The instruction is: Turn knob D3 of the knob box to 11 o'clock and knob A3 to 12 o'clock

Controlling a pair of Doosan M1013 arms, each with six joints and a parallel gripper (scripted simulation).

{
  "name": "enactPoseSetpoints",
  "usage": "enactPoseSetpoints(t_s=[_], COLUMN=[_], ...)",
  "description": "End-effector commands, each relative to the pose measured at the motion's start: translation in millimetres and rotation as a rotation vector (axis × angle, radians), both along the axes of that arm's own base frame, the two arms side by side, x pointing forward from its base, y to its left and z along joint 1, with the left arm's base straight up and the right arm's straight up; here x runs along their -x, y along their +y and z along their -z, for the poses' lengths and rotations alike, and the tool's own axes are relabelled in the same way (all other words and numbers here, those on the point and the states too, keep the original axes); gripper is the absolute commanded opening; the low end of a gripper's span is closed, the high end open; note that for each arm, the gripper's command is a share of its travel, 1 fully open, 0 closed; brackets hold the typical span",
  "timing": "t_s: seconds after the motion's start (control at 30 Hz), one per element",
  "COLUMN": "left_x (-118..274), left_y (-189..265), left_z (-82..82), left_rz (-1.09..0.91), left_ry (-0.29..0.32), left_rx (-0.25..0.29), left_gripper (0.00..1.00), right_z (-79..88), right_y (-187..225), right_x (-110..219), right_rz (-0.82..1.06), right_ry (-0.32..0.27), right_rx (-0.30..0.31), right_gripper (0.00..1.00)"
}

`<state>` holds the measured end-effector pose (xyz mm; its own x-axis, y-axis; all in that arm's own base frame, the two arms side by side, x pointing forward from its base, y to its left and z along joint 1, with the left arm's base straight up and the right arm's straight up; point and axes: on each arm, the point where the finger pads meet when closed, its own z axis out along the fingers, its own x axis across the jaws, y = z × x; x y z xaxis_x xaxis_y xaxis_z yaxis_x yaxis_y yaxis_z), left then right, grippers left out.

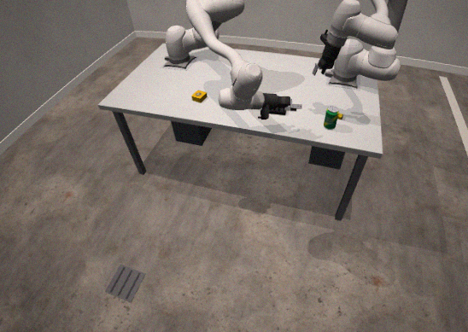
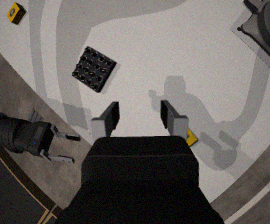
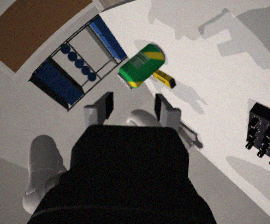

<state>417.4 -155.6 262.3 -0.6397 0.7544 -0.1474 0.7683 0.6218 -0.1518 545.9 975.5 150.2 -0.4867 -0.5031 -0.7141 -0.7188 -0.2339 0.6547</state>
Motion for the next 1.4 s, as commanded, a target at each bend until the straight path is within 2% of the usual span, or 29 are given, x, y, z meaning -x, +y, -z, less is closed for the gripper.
enactPoseSetpoints(t_s=[0.0,0.83,1.1,1.37], left_x=[-0.3,-0.3,-0.3,-0.3], left_y=[0.0,0.0,0.0,0.0], left_z=[-0.5,-0.5,-0.5,-0.5], left_rz=[0.0,0.0,0.0,0.0], left_ry=[-0.001,-0.001,-0.001,-0.001], left_rx=[0.0,0.0,0.0,0.0], left_gripper=[1.0,1.0,1.0,1.0], right_z=[-2.2,-2.0,-1.2,1.4], right_y=[0.2,-2.2,-10.5,-36.3], right_x=[-0.2,-2.7,-11.0,-35.6], right_rz=[0.0,0.003,0.012,0.042], right_ry=[-0.001,0.001,0.01,0.036], right_rx=[-0.002,0.001,0.013,0.047], right_gripper=[1.0,1.0,1.0,1.0])
